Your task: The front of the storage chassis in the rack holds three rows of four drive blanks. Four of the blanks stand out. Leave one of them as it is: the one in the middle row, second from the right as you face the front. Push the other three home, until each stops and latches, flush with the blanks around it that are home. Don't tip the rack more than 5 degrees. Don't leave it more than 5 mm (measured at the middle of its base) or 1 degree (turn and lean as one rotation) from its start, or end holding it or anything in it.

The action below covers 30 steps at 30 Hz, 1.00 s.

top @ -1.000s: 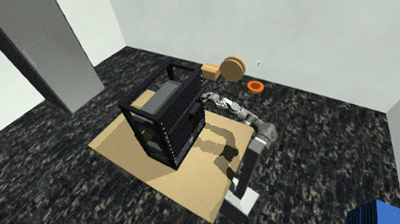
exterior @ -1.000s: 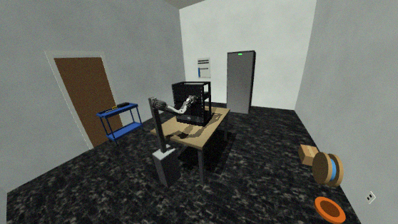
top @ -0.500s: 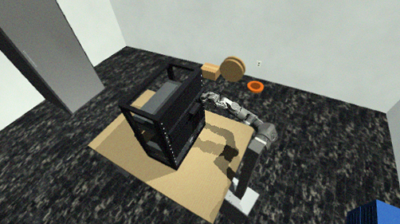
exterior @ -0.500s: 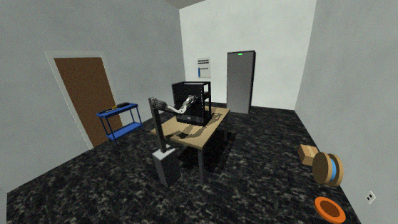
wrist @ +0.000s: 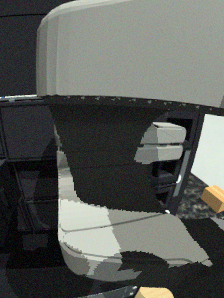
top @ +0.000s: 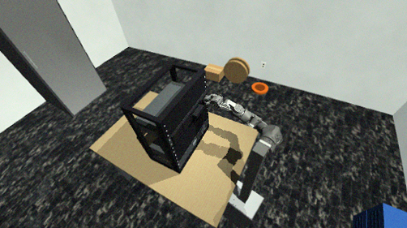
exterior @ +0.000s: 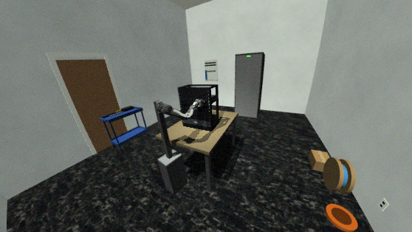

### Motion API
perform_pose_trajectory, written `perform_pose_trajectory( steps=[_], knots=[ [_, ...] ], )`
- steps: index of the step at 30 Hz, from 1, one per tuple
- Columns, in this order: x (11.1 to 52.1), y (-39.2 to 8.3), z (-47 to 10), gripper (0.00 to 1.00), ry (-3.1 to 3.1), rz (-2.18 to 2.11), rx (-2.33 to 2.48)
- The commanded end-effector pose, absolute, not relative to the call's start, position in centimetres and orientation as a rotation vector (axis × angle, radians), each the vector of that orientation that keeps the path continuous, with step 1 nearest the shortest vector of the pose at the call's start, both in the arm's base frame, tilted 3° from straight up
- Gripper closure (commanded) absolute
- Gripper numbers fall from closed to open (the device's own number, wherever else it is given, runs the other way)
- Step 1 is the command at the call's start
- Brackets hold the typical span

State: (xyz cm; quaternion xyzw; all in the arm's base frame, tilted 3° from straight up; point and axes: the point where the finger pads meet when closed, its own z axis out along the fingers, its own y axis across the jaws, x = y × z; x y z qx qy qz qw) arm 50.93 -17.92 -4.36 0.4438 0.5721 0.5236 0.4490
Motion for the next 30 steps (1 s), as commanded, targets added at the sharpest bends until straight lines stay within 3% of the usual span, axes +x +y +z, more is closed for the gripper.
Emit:
perform_pose_trajectory(
  steps=[1, 30],
  knots=[
    [50.96, -17.87, -3.84, 1.00, 1.406, 1.303, 1.085],
    [51.54, -17.70, -3.79, 1.00, 1.406, 1.303, 1.085]
  ],
)
